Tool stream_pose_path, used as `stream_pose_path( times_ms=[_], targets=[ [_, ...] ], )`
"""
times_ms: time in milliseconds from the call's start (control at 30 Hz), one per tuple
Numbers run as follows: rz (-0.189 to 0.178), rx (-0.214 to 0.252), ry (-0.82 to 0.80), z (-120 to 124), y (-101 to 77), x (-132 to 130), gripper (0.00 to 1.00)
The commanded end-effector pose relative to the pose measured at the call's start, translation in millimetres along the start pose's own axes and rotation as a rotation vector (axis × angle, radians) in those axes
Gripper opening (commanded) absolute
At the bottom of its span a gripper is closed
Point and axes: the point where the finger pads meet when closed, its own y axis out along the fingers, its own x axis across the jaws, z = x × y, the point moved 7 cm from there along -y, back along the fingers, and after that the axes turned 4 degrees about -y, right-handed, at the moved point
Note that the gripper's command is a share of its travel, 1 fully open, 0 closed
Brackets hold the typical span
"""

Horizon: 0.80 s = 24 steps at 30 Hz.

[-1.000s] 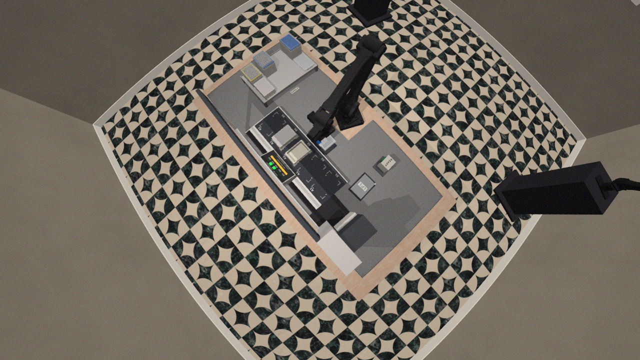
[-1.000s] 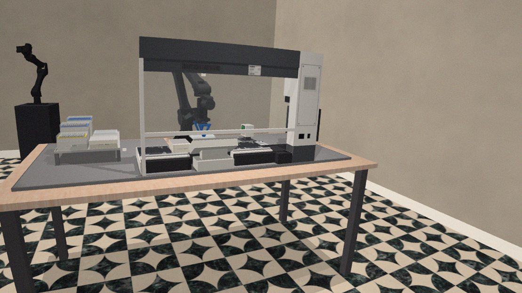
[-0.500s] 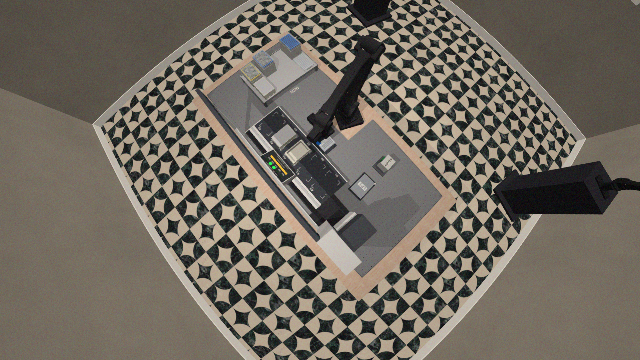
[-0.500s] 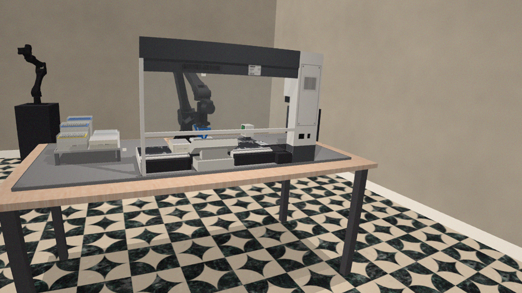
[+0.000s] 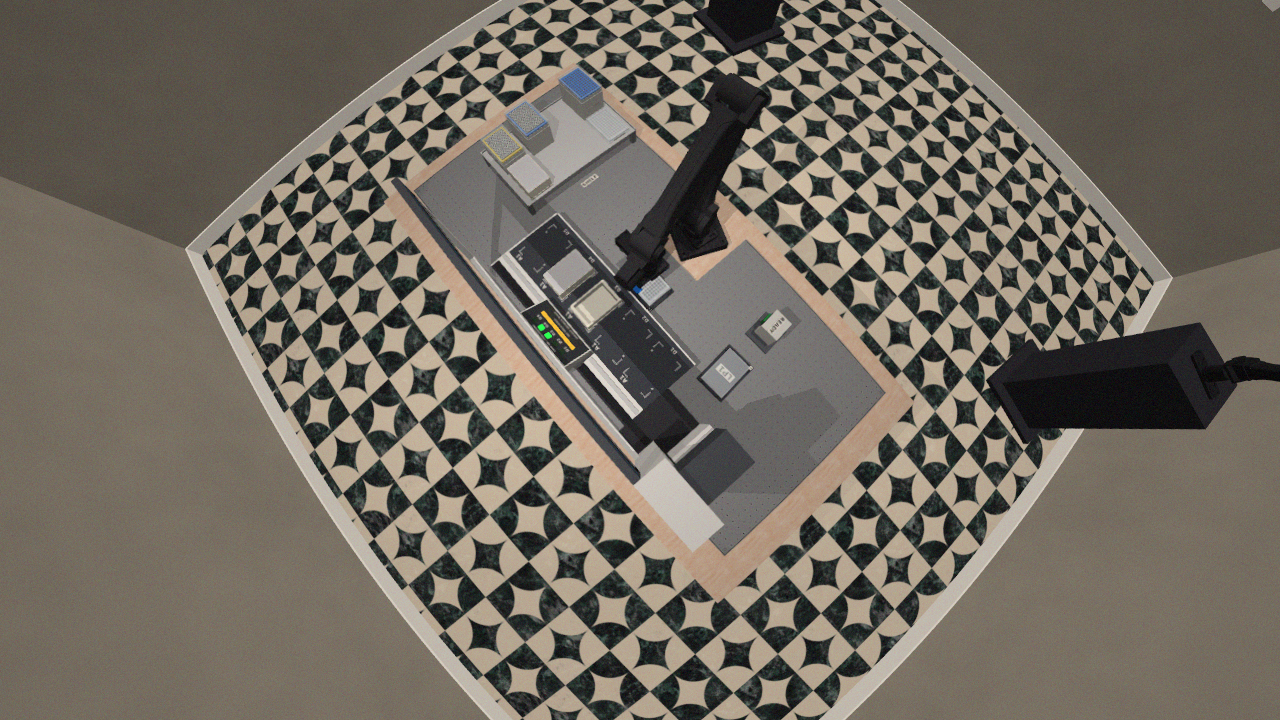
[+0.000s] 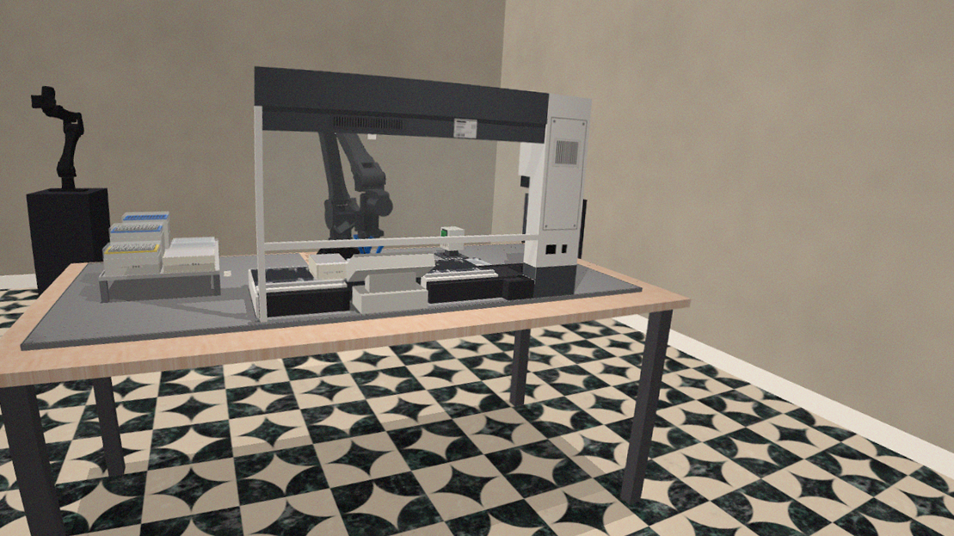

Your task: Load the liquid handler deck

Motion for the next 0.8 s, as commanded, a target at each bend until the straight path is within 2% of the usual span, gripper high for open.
stream_pose_path(
  times_ms=[0,100,133,200,333,367,400,433,500,767],
  targets=[
    [-0.009,0.000,0.006,-3,5.2,4,0.00],
    [-0.009,0.000,0.007,-3,6.8,4,0.00],
    [-0.039,0.002,0.009,-3,-0.9,17,0.00],
    [-0.008,0.000,0.006,-3,11.9,4,0.00],
    [-0.008,0.000,0.005,-3,18.6,4,0.00],
    [-0.012,0.000,0.006,-3,17.8,5,0.00],
    [-0.039,0.002,0.008,-3,9.7,17,0.00],
    [-0.046,0.003,0.008,-3,7.5,20,0.00],
    [-0.035,0.002,0.004,0,8.4,13,0.00],
    [-0.035,0.002,0.004,0,8.4,12,0.00]
  ],
)
